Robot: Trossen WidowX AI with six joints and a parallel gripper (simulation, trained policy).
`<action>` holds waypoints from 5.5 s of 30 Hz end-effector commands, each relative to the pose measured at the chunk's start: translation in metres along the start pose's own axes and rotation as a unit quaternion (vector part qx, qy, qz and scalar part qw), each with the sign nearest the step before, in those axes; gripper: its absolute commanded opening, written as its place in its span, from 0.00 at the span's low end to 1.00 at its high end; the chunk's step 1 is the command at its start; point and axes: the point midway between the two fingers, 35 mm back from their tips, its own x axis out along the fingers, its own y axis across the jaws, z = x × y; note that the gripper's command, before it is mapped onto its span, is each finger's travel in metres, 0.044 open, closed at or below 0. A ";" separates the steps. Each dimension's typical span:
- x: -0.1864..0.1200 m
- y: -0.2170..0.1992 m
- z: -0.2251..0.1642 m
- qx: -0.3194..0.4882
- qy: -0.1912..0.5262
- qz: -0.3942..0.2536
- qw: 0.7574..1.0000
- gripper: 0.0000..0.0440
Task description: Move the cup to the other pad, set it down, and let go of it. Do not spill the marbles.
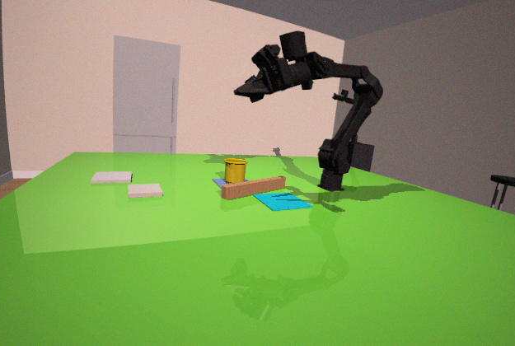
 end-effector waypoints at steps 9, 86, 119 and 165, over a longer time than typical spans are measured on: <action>0.007 0.007 -0.011 0.022 0.085 -0.011 0.996 0.21; 0.017 -0.094 -0.129 -0.088 0.565 -0.112 0.813 0.33; 0.028 -0.125 -0.196 -0.192 0.612 -0.019 0.767 0.00; 0.005 -0.033 -0.150 -0.302 0.540 0.059 0.783 0.00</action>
